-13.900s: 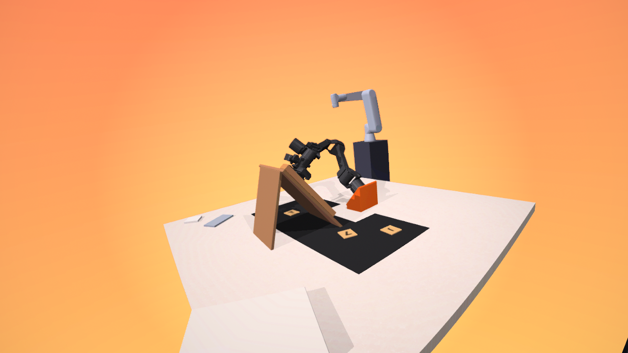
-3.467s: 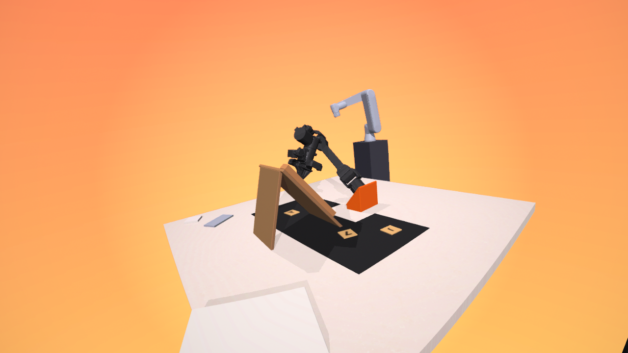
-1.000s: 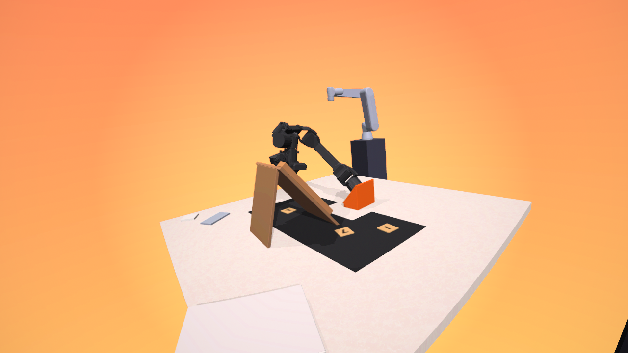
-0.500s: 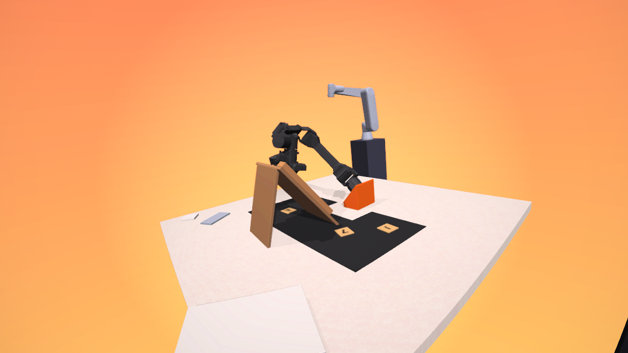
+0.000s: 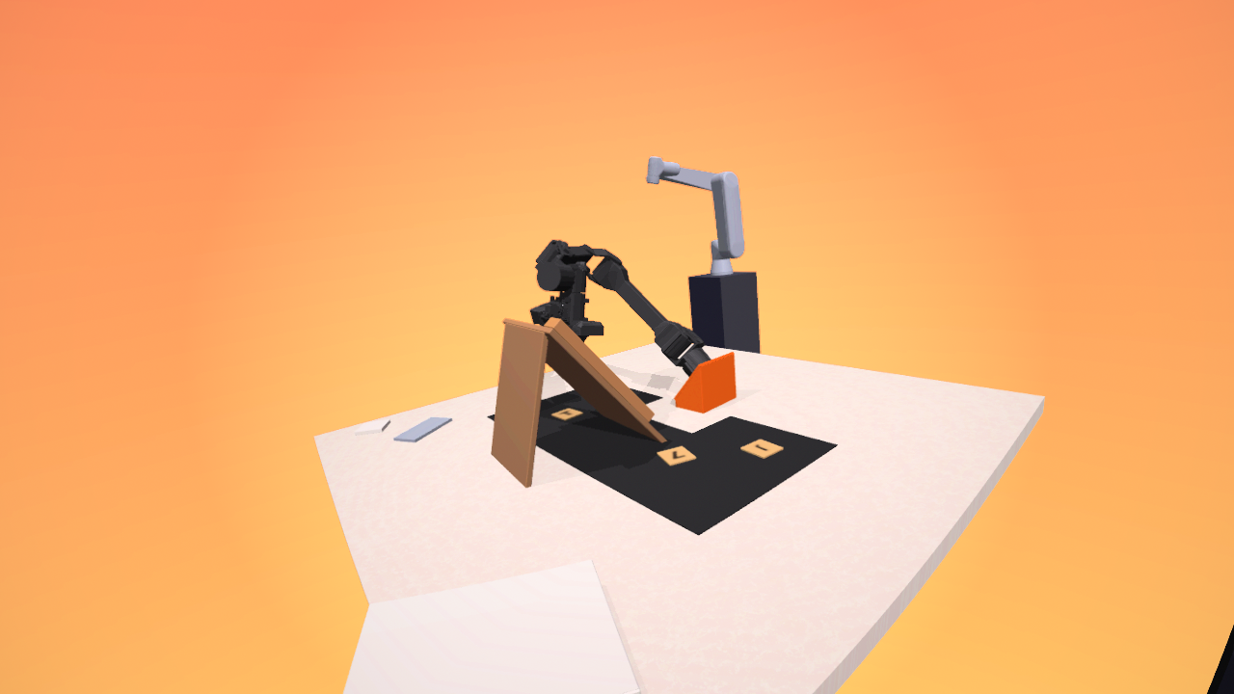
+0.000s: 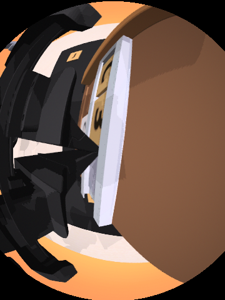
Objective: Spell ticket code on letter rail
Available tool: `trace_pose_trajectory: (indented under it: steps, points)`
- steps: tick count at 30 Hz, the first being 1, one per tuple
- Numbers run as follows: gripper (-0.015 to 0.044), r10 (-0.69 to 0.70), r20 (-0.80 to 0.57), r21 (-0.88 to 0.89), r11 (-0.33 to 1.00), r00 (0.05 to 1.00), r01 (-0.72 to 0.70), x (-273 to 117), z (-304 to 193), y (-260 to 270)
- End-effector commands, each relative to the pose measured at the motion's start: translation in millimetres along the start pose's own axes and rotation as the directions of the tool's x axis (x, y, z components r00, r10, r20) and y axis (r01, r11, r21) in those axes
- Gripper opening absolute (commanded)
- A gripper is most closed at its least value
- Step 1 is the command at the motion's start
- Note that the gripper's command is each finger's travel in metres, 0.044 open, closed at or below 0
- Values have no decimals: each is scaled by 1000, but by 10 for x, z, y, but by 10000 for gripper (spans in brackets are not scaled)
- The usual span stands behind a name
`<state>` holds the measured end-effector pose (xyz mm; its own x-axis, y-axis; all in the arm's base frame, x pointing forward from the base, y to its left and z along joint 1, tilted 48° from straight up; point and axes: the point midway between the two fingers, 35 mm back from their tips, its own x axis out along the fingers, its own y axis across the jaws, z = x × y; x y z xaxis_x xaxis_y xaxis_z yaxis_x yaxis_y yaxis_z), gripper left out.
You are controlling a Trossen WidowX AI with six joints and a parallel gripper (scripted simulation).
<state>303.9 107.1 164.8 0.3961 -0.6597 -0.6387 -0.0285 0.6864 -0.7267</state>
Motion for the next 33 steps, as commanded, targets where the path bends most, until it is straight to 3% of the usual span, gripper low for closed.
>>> trace_pose_trajectory:
  steps: [1,33]
  points:
    - [0,-1,3,4,1000,1000,1,-8,2,21]
    - [0,-1,3,4,1000,1000,1,-26,-22,75]
